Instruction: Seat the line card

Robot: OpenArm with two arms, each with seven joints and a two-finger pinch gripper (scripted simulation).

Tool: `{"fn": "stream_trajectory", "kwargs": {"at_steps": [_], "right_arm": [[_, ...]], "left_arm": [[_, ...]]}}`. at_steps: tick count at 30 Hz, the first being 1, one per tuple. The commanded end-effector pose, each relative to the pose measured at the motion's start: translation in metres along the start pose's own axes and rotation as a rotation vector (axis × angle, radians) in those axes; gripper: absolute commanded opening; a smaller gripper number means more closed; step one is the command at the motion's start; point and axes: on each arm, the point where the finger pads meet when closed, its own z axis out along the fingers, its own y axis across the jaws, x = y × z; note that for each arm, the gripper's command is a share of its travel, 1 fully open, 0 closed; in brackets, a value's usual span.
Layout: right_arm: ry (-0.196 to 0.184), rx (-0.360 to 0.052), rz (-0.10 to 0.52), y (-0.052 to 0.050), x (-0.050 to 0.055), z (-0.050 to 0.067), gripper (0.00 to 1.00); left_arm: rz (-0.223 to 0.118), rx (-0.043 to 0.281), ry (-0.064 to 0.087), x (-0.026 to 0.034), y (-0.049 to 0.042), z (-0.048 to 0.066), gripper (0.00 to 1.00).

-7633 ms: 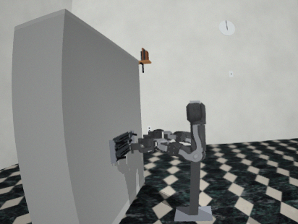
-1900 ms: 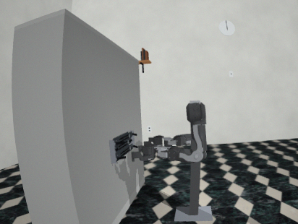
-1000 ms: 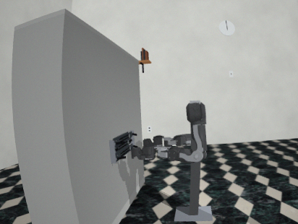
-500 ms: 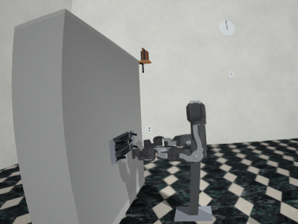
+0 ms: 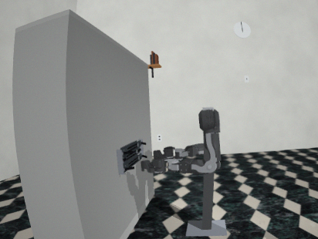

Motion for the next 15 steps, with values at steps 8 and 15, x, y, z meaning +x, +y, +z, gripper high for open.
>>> {"fn": "stream_trajectory", "kwargs": {"at_steps": [8, 15], "right_arm": [[0.013, 0.006, -0.001, -0.0009, -0.0022, 0.0012, 0.0], [0.013, 0.006, -0.001, -0.0009, -0.0056, 0.0012, 0.0]], "left_arm": [[-0.002, -0.005, 0.013, -0.0023, 0.0009, 0.0005, 0.0], [-0.002, -0.005, 0.013, -0.0057, 0.0009, 0.0005, 0.0]]}}
